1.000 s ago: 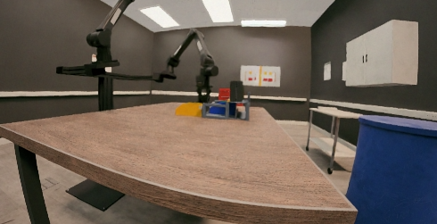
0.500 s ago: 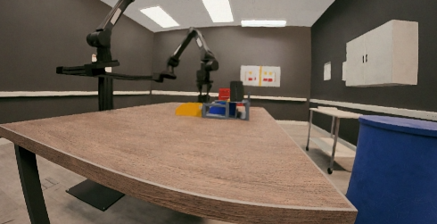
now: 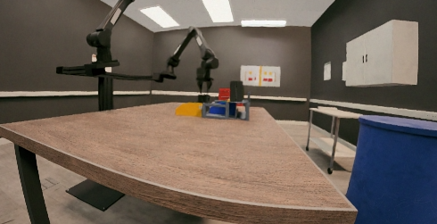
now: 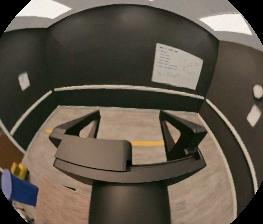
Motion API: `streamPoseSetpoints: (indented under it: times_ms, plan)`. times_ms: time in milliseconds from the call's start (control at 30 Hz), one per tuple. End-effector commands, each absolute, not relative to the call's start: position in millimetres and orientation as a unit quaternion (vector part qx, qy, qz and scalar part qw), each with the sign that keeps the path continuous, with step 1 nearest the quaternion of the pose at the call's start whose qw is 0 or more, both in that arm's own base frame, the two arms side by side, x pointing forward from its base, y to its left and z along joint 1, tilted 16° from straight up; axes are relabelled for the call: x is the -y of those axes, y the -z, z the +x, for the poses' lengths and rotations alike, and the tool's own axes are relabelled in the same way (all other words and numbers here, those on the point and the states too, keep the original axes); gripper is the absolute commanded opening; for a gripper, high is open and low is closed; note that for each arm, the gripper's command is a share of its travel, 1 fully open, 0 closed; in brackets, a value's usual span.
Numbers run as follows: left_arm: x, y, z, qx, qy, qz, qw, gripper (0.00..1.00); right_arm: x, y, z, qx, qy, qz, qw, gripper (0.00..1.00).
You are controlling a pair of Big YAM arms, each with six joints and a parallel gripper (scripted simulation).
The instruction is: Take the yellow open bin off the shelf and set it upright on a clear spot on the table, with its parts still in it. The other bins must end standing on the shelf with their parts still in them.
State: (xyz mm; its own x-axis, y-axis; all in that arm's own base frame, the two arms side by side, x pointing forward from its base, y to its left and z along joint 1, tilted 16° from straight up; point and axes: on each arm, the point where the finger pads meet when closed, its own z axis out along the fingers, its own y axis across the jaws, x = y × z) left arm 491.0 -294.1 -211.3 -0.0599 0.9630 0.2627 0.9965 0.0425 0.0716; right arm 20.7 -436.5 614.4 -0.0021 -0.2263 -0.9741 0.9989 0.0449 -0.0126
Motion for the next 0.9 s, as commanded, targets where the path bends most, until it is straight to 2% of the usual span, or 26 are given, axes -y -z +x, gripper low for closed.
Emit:
streamPoseSetpoints:
  times_ms: [0, 367, 400, 867]
  plan:
    - [310.1, 190.8, 495.0, 0.717, 0.119, -0.684, 0.055, 0.43, 427.1, -626.4, 17.1, -0.437, 0.551, 0.419, 0.574, 1.00]
    - [312.6, 189.3, 494.2, 0.716, 0.119, -0.686, 0.054, 0.43, 427.1, -626.4, 17.1, -0.437, 0.551, 0.419, 0.574, 1.00]
    - [312.9, 189.1, 494.4, 0.716, 0.119, -0.686, 0.054, 0.00, 427.1, -626.4, 17.1, -0.437, 0.551, 0.419, 0.574, 1.00]
    - [313.8, 188.7, 495.3, 0.716, 0.118, -0.686, 0.053, 0.00, 427.1, -626.4, 17.1, -0.437, 0.551, 0.419, 0.574, 1.00]
